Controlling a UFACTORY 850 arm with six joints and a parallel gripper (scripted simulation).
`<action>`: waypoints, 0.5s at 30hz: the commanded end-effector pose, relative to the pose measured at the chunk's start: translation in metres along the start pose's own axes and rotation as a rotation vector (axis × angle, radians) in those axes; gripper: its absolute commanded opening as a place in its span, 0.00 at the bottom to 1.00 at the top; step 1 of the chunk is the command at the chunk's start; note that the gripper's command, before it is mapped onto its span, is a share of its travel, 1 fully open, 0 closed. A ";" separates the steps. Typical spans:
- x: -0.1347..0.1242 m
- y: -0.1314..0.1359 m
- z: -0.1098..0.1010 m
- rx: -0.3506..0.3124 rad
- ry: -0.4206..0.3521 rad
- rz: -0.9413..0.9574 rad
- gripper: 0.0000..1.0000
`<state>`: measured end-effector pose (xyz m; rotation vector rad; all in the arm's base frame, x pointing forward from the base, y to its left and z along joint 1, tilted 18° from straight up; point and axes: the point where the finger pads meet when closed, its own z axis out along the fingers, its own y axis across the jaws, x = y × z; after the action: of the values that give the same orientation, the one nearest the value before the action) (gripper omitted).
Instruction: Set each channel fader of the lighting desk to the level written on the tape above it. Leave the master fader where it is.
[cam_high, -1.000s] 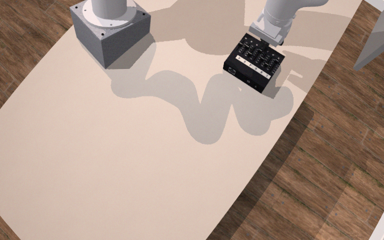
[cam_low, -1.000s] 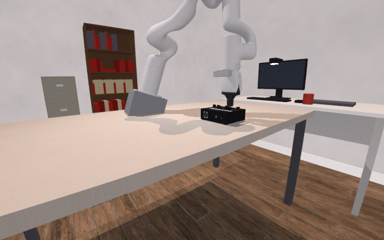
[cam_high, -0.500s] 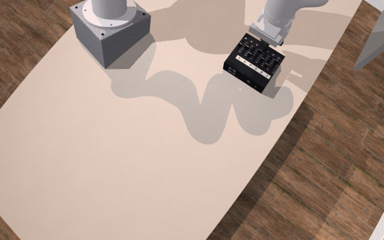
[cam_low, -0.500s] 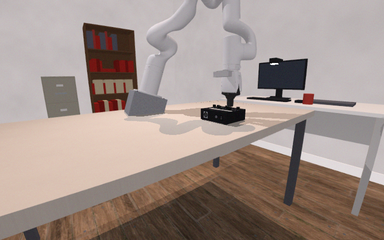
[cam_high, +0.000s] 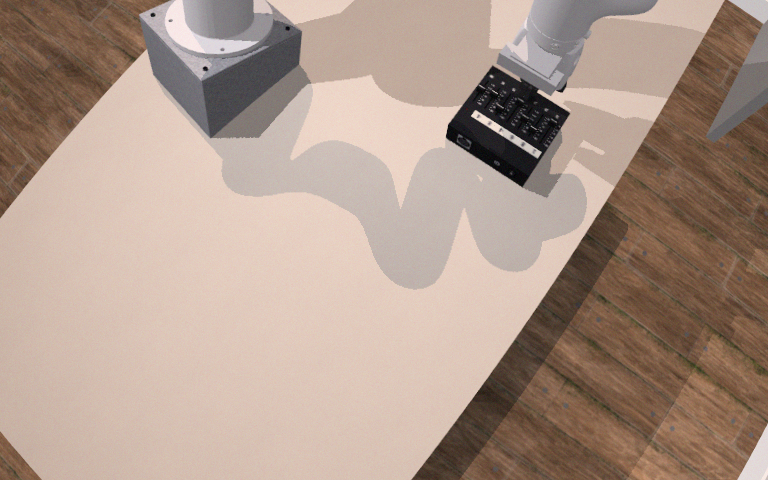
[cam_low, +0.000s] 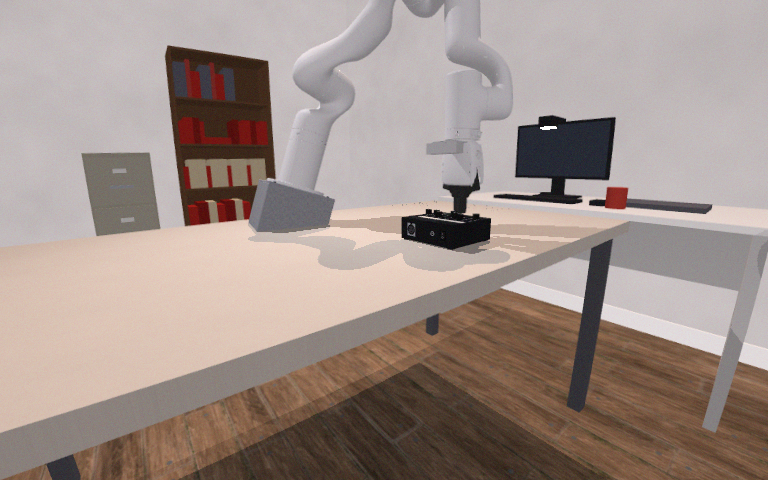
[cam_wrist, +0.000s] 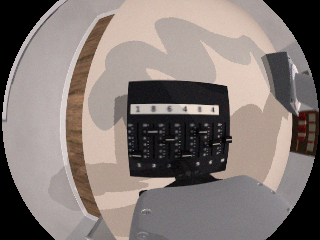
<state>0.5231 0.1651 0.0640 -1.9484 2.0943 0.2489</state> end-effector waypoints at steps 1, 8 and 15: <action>0.001 -0.001 -0.001 0.002 0.000 0.000 0.00; 0.004 -0.001 -0.001 0.002 0.000 0.000 0.00; 0.008 -0.001 -0.001 0.002 0.000 0.000 0.00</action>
<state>0.5227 0.1598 0.0623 -1.9485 2.0940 0.2496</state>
